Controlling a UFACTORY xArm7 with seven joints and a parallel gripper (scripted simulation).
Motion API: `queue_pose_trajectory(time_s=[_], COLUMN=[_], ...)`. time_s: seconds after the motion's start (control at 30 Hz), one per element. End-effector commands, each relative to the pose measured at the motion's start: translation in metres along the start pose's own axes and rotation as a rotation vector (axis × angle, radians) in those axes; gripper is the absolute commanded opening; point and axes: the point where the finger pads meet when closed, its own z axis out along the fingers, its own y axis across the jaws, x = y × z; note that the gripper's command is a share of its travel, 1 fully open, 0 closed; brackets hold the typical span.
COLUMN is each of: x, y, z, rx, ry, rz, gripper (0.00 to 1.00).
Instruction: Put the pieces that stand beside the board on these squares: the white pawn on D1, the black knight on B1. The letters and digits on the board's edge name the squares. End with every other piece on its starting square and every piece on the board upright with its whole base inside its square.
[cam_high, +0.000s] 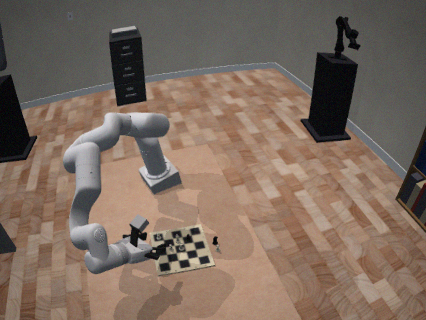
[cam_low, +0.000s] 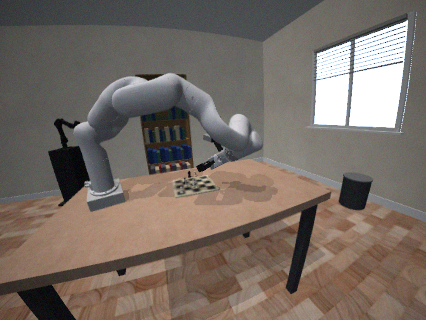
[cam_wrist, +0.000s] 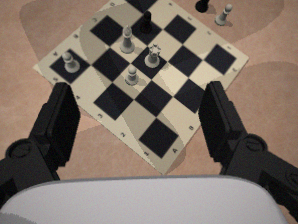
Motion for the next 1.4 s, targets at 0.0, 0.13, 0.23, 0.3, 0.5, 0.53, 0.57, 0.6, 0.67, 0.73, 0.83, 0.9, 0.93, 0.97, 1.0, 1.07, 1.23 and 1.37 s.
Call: queue_pose_trajectory(time_s=[0.0,0.13,0.23,0.3,0.5,0.53,0.57,0.6,0.67,0.73,0.83,0.9,0.93,0.97,1.0,1.07,1.23,1.37], x=[0.006,0.011,0.016,0.016,0.029,0.037,0.037,0.045,0.054,0.063,0.079,0.085,0.085,0.085,0.09,0.096,0.097,0.097], y=[0.026,0.051,0.063,0.063,0.085,0.096,0.096,0.106,0.114,0.122,0.133,0.137,0.137,0.137,0.139,0.142,0.143,0.143], z=[0.023,0.049,0.061,0.061,0.084,0.094,0.094,0.105,0.114,0.124,0.14,0.147,0.147,0.147,0.152,0.158,0.16,0.16], rx=[0.08,0.208,0.269,0.269,0.38,0.429,0.429,0.473,0.508,0.544,0.594,0.612,0.612,0.612,0.626,0.641,0.646,0.646], ry=[-0.152,-0.334,-0.423,-0.423,-0.584,-0.655,-0.655,-0.717,-0.766,-0.817,-0.885,-0.908,-0.908,-0.908,-0.925,-0.944,-0.95,-0.95], rz=[-0.057,-0.168,-0.236,-0.236,-0.388,-0.468,-0.468,-0.547,-0.618,-0.694,-0.813,-0.859,-0.859,-0.859,-0.895,-0.937,-0.951,-0.951], gripper=[1.0,1.0,1.0,1.0,1.0,1.0,1.0,1.0,1.0,1.0,1.0,1.0,1.0,1.0,1.0,1.0,1.0,1.0])
